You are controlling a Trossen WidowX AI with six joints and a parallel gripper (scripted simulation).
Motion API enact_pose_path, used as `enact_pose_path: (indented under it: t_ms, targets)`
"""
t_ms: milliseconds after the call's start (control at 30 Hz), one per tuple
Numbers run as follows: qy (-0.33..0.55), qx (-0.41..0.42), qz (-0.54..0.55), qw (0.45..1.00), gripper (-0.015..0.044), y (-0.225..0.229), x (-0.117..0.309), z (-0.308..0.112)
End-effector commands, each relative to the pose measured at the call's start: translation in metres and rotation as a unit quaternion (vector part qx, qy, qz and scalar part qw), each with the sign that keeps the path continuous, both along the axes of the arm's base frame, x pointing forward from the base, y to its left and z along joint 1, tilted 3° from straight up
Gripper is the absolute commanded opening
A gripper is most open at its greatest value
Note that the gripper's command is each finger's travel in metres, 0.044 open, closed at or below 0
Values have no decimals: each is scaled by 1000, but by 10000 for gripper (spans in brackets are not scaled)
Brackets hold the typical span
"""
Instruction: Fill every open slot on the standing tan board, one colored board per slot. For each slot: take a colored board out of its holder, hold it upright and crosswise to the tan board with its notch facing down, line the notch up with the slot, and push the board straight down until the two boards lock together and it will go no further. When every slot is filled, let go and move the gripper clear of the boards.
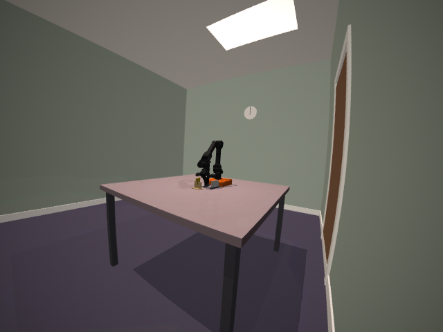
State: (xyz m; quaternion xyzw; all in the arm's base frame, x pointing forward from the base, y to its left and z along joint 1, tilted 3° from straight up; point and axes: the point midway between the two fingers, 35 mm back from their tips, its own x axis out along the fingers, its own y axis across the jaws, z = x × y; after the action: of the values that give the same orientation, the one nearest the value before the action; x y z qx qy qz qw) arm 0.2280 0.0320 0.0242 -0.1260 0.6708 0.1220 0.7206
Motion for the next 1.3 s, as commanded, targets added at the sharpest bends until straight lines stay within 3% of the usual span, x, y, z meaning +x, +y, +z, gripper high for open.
enact_pose_path:
  t_ms: [0, 1267]
  targets:
    - [0, 0, 1, 1000, 0, 0, 0, 0]
    - [0, 0, 1, 1000, 0, 0, -5, 73]
